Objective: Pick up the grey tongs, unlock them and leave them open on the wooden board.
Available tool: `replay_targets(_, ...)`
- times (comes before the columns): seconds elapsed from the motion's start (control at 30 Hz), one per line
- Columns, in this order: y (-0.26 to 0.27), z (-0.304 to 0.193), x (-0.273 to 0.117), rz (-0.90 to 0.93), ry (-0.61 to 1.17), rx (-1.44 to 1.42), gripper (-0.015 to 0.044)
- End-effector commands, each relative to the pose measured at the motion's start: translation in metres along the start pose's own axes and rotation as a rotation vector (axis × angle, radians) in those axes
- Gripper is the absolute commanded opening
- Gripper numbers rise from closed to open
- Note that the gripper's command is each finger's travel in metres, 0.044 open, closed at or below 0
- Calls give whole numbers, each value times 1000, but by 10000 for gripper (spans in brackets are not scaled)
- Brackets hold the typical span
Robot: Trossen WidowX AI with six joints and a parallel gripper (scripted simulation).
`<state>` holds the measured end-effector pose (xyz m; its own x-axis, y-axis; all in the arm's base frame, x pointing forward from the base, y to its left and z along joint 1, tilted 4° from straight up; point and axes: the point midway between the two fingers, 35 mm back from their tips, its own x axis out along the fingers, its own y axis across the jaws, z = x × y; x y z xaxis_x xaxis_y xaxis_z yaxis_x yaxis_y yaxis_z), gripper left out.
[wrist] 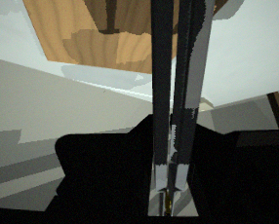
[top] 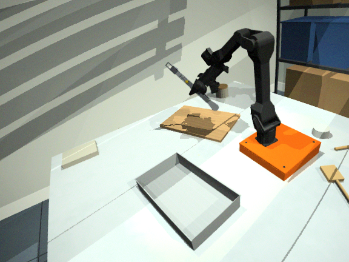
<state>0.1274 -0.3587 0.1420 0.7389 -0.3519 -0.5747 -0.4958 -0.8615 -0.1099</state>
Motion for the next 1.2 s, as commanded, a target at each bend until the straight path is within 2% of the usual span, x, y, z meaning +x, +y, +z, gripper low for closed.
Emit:
replay_targets(0.0,3,-2,6,11,-64,-3,-150)
replay_targets(0.57,-1,16,30,31,-463,-5,-150)
replay_targets(1.17,-13,29,30,40,-895,-118,-150)
